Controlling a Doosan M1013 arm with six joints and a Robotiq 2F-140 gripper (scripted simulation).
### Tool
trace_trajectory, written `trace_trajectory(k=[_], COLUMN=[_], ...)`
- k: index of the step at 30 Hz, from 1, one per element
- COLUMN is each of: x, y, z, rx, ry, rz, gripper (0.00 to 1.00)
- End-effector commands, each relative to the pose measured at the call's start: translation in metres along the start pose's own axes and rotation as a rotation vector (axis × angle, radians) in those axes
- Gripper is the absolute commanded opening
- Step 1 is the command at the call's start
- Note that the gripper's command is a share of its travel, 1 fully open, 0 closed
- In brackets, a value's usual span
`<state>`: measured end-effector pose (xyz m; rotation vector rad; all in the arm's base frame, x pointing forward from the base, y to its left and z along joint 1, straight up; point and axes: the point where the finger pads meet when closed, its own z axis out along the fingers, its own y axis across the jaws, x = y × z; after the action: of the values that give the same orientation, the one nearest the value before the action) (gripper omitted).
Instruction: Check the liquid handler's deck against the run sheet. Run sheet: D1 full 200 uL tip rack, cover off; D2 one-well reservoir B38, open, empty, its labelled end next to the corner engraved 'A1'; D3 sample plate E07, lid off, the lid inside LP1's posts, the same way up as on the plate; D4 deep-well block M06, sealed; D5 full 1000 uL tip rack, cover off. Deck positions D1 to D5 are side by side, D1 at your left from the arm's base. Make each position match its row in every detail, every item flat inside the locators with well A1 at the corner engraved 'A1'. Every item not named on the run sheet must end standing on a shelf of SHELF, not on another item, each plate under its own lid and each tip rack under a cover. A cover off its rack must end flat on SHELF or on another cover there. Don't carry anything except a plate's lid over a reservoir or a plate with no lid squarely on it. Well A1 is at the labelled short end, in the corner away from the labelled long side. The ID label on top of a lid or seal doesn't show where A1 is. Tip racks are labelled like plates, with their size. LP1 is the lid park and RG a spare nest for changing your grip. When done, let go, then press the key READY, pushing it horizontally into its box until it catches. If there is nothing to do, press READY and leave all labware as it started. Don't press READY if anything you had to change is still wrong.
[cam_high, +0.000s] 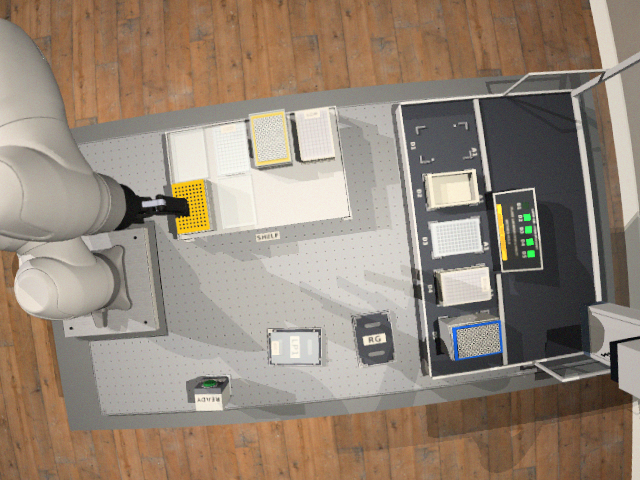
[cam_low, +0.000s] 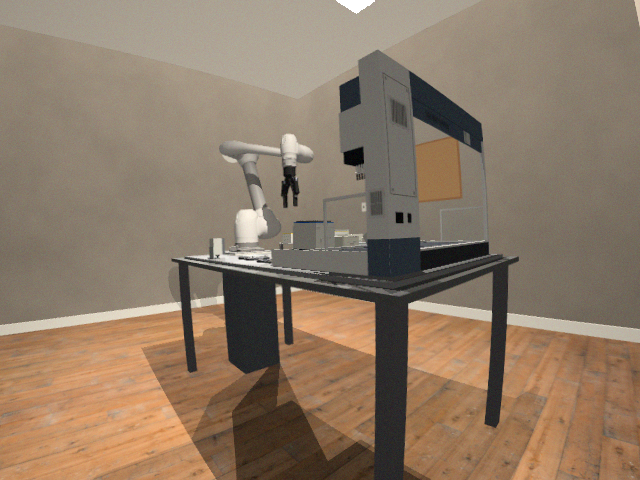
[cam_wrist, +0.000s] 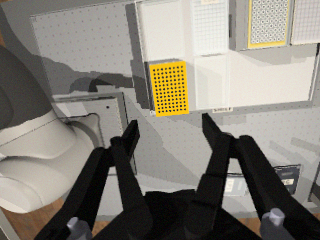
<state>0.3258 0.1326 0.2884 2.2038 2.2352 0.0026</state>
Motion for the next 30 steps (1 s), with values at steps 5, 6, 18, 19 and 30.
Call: trace_trajectory(k=[5,6,18,19,30], x=[0.031,0.031,0.091,0.096,0.141], y=[0.001,0.001,0.003,0.003,0.004], z=[0.000,0.000,0.000,0.000,0.000], rx=[-0.001,-0.001,-0.001,-0.001,-0.001], ry=[0.000,0.000,0.000,0.000,0.000], rz=[0.001,0.001,0.001,0.001,0.001], gripper=[0.67,0.67,0.67,0.67,0.67])
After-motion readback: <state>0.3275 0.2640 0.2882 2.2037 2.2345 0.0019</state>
